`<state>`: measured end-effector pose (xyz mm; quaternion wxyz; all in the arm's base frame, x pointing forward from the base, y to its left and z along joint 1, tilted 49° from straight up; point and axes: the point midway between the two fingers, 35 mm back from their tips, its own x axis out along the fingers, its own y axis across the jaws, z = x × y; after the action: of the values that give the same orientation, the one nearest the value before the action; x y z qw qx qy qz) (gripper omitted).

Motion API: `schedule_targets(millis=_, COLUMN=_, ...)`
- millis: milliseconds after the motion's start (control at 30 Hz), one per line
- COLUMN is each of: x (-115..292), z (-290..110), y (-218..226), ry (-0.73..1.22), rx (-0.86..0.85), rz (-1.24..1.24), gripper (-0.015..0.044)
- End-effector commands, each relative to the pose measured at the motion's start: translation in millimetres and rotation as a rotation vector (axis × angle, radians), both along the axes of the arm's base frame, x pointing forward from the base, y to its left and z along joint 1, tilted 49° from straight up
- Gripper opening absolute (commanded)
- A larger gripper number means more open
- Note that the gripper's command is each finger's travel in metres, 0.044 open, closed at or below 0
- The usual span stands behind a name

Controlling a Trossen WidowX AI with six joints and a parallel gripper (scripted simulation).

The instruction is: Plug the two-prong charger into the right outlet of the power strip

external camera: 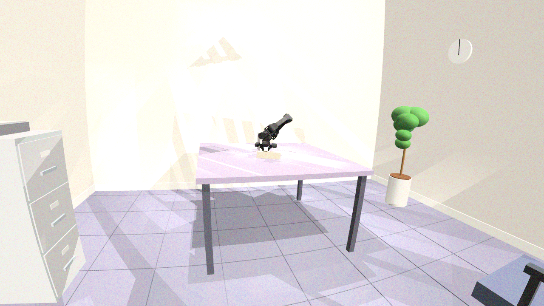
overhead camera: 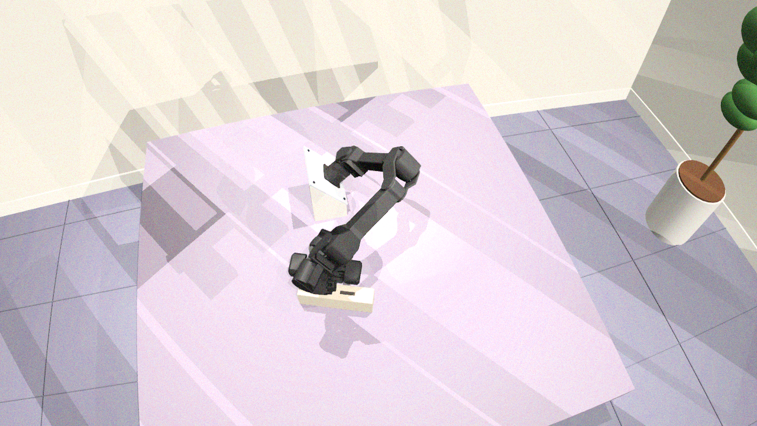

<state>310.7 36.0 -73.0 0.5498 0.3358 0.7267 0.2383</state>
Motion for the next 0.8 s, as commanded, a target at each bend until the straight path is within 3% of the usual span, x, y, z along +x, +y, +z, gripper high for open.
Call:
schedule_targets(millis=0, x=0.3, z=-0.2, y=-0.1, ry=-0.001, rx=0.0, rz=0.0, gripper=0.021)
schedule_targets(millis=300, x=0.2, z=-0.1, y=-0.1, ry=-0.002, rx=0.0, rz=0.0, gripper=0.044)
schedule_targets(millis=767, x=-3.7, z=0.8, y=0.2, ry=-0.005, rx=-0.001, rz=0.0, gripper=0.044)
